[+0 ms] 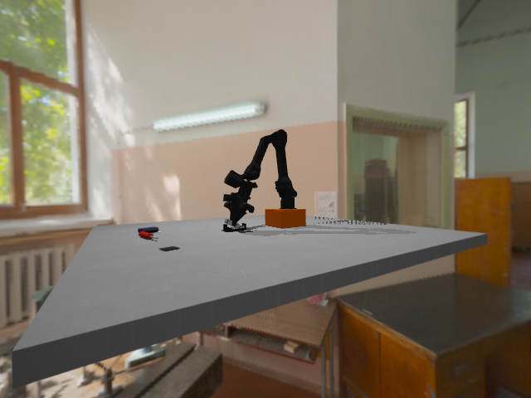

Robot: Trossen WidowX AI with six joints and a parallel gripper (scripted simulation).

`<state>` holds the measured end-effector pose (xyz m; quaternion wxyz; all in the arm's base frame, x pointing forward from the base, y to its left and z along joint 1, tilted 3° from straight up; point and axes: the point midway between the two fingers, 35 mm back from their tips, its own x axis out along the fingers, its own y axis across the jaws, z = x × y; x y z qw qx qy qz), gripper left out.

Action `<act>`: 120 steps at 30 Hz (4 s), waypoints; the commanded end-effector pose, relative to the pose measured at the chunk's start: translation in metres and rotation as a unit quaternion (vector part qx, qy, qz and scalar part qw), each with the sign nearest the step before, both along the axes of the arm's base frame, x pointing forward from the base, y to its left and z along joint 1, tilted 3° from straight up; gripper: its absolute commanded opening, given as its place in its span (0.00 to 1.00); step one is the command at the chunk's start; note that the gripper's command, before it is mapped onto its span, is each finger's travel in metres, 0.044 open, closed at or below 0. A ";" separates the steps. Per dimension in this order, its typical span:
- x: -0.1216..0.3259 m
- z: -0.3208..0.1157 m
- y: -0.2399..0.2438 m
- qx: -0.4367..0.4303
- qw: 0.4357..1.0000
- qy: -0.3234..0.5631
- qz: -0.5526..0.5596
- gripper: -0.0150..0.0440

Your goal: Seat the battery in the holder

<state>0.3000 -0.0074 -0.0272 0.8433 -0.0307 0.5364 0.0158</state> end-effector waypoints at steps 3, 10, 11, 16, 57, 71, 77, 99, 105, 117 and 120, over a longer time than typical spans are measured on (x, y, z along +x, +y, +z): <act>-0.003 -0.001 0.000 0.002 1.000 -0.022 0.003 0.37; -0.005 -0.002 0.000 0.002 0.999 -0.039 0.004 0.37; -0.005 -0.002 0.000 0.002 0.999 -0.040 0.004 0.37; -0.008 -0.003 0.000 0.002 0.999 -0.040 0.004 0.37; -0.028 -0.006 -0.001 -0.001 1.000 -0.028 0.001 0.37; -0.023 -0.008 0.000 -0.001 1.000 0.003 0.000 0.37; -0.021 -0.009 0.000 -0.002 1.000 0.018 0.001 0.37; -0.015 -0.013 0.000 -0.005 0.997 0.080 0.000 0.37; -0.014 -0.014 0.000 -0.006 0.995 0.097 -0.001 0.37; -0.012 -0.015 0.000 -0.007 0.991 0.131 -0.002 0.37; -0.011 -0.015 0.000 -0.008 0.990 0.139 -0.002 0.37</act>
